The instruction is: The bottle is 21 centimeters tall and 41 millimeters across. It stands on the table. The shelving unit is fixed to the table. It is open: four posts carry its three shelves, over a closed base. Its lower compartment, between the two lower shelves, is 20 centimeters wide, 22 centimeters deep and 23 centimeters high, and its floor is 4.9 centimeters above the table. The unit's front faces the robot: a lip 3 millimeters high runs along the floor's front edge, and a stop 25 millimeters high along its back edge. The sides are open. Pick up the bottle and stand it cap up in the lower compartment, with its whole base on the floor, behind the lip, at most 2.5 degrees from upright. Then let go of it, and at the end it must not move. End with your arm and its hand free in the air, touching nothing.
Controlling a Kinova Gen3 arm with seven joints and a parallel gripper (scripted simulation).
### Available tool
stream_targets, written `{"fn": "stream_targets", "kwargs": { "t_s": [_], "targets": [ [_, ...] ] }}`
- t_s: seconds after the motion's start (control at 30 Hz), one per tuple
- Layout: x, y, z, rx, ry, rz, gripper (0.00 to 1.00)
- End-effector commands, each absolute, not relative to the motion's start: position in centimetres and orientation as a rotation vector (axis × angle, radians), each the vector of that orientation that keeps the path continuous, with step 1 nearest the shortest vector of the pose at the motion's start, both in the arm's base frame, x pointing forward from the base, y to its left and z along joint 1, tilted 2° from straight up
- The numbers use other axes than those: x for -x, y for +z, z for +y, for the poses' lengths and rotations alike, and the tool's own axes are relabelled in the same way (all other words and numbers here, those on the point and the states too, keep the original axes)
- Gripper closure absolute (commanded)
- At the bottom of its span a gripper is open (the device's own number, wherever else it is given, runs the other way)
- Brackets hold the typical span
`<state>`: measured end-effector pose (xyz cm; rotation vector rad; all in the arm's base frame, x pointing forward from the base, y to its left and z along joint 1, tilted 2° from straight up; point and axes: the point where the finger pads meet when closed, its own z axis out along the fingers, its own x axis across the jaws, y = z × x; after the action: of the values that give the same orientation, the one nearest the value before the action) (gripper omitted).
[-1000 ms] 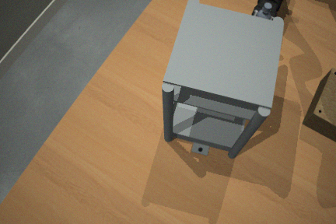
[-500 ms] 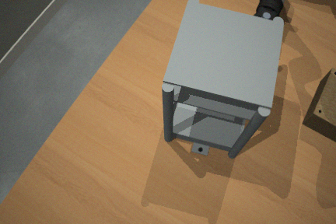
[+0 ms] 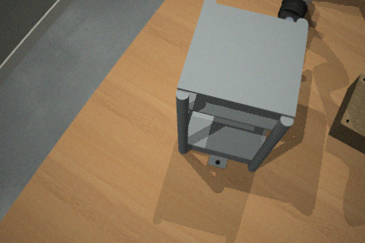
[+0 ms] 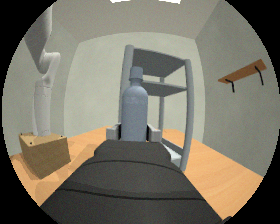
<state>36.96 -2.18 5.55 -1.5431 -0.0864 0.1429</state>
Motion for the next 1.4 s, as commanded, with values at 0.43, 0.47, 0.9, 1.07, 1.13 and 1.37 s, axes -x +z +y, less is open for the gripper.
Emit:
{"fn": "stream_targets", "kwargs": {
  "t_s": [0.43, 0.47, 0.9, 1.07, 1.13, 1.37],
  "targets": [
    [-37.9, 5.6, -1.9, 1.544, 0.142, -0.088, 1.0],
    [-37.9, 5.6, -1.9, 1.544, 0.142, -0.088, 1.0],
    [-41.1, 5.5, -0.9, 1.544, 0.142, -0.088, 1.0],
    [-41.9, 5.5, -0.6, 1.544, 0.142, -0.088, 1.0],
    [-42.5, 5.5, -0.4, 1.544, 0.142, -0.088, 1.0],
    [-44.1, 5.4, 0.2, 1.544, 0.142, -0.088, 1.0]
  ]
}}
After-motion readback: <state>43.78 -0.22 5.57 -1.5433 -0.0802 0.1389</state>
